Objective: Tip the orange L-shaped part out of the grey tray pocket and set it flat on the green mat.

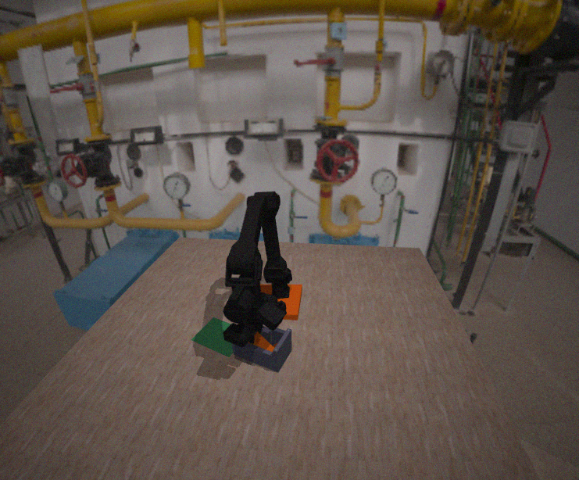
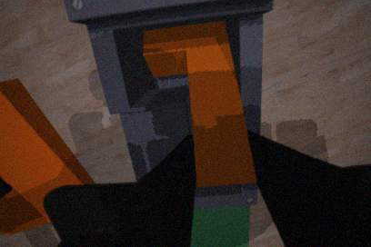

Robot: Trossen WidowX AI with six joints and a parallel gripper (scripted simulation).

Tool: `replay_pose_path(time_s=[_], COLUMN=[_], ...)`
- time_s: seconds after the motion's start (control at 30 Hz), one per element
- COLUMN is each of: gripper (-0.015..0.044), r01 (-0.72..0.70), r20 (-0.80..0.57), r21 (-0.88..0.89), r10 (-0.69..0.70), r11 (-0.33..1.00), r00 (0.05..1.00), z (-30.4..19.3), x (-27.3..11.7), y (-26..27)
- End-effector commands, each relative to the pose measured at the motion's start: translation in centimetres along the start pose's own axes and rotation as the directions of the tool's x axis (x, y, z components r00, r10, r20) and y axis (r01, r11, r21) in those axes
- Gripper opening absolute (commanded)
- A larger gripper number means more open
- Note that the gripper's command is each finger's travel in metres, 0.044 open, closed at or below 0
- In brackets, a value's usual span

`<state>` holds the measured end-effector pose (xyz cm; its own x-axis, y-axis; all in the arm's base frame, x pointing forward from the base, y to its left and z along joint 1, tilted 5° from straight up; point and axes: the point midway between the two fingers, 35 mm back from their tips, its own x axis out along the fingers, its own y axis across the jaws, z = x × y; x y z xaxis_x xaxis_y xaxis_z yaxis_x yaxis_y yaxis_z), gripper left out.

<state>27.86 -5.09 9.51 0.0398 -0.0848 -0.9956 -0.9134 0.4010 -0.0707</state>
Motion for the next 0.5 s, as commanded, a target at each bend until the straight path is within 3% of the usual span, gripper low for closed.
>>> replay_pose_path(time_s=[0.0, 0.47], gripper=[0.0000, 0.0000], r01=[0.001, -0.004], r20=[0.000, 0.000], r21=[0.000, -0.003], r10=[-0.001, 0.004], r11=[1.000, 1.000], r00=[1.000, 1.000], z=[0.0, 0.0], x=[-0.1, -2.1], y=[0.0, 0.0])
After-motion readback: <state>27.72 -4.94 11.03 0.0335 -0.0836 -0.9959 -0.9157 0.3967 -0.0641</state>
